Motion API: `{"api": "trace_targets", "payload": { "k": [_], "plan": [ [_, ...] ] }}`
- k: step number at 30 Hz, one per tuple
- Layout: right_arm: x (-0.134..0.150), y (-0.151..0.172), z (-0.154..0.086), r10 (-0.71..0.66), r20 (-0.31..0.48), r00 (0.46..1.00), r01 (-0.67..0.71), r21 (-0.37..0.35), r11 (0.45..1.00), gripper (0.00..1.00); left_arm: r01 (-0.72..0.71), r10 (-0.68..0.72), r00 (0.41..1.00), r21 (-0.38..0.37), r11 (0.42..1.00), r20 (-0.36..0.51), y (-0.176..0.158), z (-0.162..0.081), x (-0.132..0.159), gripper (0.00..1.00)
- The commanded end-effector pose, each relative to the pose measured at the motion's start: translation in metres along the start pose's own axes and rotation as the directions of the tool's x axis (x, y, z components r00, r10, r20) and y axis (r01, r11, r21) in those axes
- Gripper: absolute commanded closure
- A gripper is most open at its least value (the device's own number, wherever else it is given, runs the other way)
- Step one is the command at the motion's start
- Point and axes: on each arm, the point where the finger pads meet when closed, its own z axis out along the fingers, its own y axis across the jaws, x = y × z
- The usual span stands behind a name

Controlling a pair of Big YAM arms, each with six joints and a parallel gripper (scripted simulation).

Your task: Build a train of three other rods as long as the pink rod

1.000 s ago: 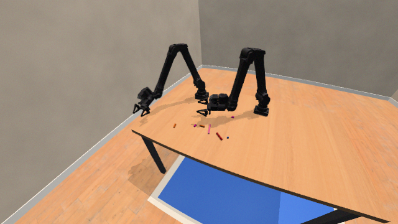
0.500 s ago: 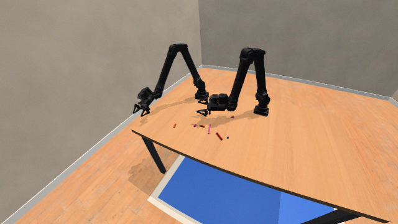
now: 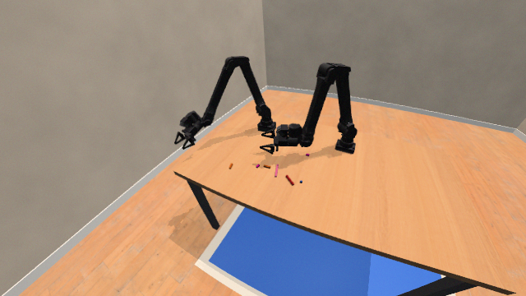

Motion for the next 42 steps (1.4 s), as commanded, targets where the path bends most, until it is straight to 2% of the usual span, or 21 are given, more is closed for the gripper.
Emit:
{"api": "trace_targets", "payload": {
  "k": [1, 5, 8, 12, 16, 18, 21, 25, 30, 33, 35, 38, 42],
  "plan": [
    [-0.048, -0.032, -0.015, -0.014, 0.062, 0.998, 0.011, 0.057, 0.998, 0.00, -0.006, 0.006, 1.000, 0.005, 1.000, 0.022, 0.000, 0.005, -0.008, 0.00],
    [-0.079, -0.094, -0.054, 0.011, 0.079, 0.997, -0.027, 0.206, 0.978, 0.00, -0.006, 0.006, 1.000, 0.005, 1.000, 0.022, 0.000, 0.005, -0.008, 0.00],
    [-0.105, -0.145, -0.098, 0.030, 0.098, 0.995, -0.062, 0.336, 0.940, 0.00, -0.006, 0.006, 1.000, 0.005, 1.000, 0.022, 0.000, 0.005, -0.008, 0.00],
    [-0.136, -0.206, -0.171, 0.052, 0.132, 0.990, -0.113, 0.515, 0.850, 0.00, -0.006, 0.006, 1.000, 0.005, 1.000, 0.022, 0.000, 0.005, -0.008, 0.00],
    [-0.171, -0.257, -0.264, 0.064, 0.174, 0.983, -0.166, 0.674, 0.720, 0.00, -0.006, 0.006, 1.000, 0.005, 1.000, 0.022, 0.000, 0.005, -0.008, 0.00],
    [-0.171, -0.257, -0.264, 0.064, 0.174, 0.983, -0.166, 0.674, 0.720, 0.00, -0.006, 0.006, 1.000, 0.005, 1.000, 0.022, 0.000, 0.005, -0.008, 0.00],
    [-0.197, -0.283, -0.339, 0.064, 0.206, 0.977, -0.202, 0.770, 0.606, 0.00, -0.006, 0.006, 1.000, 0.005, 1.000, 0.022, 0.000, 0.005, -0.008, 0.00],
    [-0.221, -0.297, -0.428, 0.055, 0.244, 0.968, -0.242, 0.858, 0.452, 0.00, -0.006, 0.006, 1.000, 0.005, 1.000, 0.022, 0.000, 0.005, -0.008, 0.00],
    [-0.243, -0.296, -0.513, 0.035, 0.278, 0.960, -0.276, 0.915, 0.293, 0.00, -0.006, 0.006, 1.000, 0.005, 1.000, 0.022, 0.000, 0.005, -0.008, 0.00],
    [-0.252, -0.291, -0.547, 0.025, 0.291, 0.956, -0.289, 0.930, 0.226, 0.00, -0.006, 0.006, 1.000, 0.005, 1.000, 0.022, 0.000, 0.005, -0.008, 0.00],
    [-0.252, -0.291, -0.547, 0.025, 0.291, 0.956, -0.289, 0.930, 0.226, 0.00, -0.006, 0.006, 1.000, 0.005, 1.000, 0.022, 0.000, 0.005, -0.008, 0.00],
    [-0.257, -0.287, -0.568, 0.017, 0.299, 0.954, -0.297, 0.937, 0.184, 0.00, -0.006, 0.006, 1.000, 0.005, 1.000, 0.022, 0.000, 0.005, -0.008, 0.00],
    [-0.260, -0.284, -0.579, 0.013, 0.303, 0.953, -0.301, 0.940, 0.161, 0.00, -0.006, 0.006, 1.000, 0.005, 1.000, 0.022, 0.000, 0.005, -0.008, 0.00]
  ]
}}
